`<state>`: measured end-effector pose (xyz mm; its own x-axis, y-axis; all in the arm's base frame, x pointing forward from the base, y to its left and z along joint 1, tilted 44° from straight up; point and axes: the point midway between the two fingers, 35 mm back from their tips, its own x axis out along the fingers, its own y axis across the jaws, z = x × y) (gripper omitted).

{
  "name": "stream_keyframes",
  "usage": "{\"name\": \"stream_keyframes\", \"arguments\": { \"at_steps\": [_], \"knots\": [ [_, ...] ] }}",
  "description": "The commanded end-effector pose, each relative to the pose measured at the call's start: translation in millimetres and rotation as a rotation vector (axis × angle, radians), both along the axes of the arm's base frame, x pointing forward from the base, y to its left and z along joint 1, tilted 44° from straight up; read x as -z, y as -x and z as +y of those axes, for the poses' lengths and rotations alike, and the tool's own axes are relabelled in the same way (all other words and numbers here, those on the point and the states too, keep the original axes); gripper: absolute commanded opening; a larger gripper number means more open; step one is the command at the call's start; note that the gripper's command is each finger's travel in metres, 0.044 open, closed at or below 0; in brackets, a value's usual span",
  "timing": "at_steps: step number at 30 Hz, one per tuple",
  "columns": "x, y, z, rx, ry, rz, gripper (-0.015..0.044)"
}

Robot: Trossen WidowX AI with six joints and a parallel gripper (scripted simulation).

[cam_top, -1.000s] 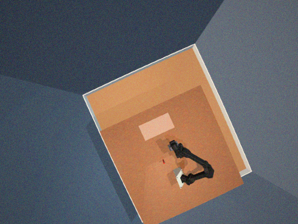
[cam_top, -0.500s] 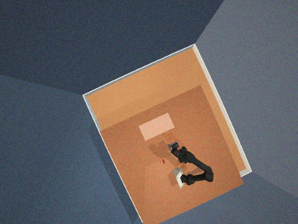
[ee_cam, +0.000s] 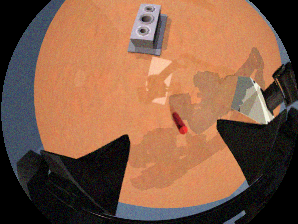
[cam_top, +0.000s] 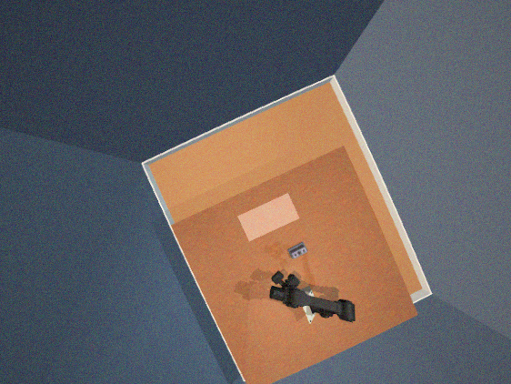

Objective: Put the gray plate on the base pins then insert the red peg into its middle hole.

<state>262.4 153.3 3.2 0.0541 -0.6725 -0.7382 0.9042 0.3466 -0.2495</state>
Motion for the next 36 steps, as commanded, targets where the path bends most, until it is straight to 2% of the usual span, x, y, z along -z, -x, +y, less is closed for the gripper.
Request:
{"name": "stream_keyframes", "arguments": {
  "at_steps": [1,36],
  "knots": [
    [22.0,29.7,13.4,-0.047,0.016,0.053,0.0440],
    [72.1,28.5,-37.5,-0.047,0.018,0.052,0.0440]
  ]
}}
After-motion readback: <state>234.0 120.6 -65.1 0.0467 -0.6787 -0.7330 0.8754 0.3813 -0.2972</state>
